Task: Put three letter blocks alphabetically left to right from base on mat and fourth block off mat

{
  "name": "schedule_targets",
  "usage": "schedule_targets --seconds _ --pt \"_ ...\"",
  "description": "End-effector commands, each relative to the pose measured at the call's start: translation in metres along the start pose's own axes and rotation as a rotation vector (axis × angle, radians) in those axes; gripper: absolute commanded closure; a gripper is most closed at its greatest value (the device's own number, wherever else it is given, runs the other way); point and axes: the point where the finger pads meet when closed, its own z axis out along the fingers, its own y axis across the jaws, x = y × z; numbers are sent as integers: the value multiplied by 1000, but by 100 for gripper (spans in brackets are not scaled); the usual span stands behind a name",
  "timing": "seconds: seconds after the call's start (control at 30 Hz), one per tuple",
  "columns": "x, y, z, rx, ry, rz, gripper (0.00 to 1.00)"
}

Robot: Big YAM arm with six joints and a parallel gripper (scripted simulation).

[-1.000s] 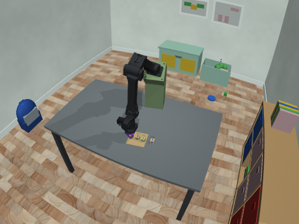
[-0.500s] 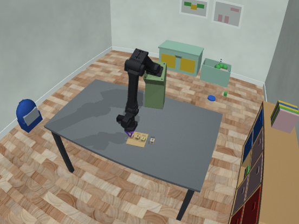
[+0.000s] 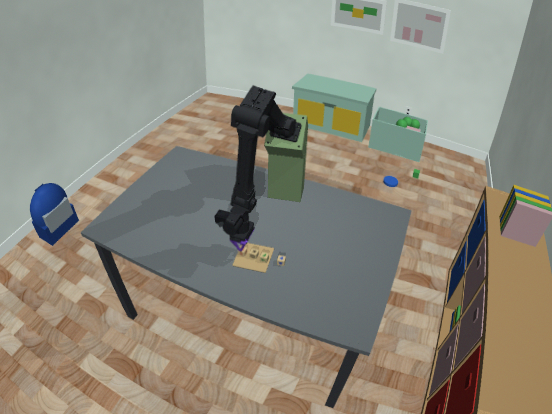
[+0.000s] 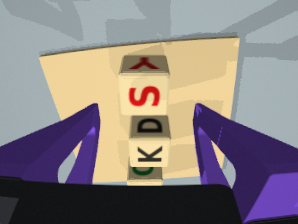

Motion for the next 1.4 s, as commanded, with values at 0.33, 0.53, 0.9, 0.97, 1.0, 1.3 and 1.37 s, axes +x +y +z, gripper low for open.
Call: schedule_targets --seconds 0.33,0.53,0.9,0.97,1.0,1.3,1.37 --pt "-6 3 -14 -11 -11 -1 43" --pt "-7 4 -23 -12 -11 -2 43" --pt "-7 4 -46 -15 -11 -3 43" --pt "-7 5 -50 -15 -11 -3 43" --pt "-7 5 -52 -16 -11 -3 43" --pt "-6 5 -57 -18 -11 -3 43" --pt "-5 6 -57 -20 -10 -4 0"
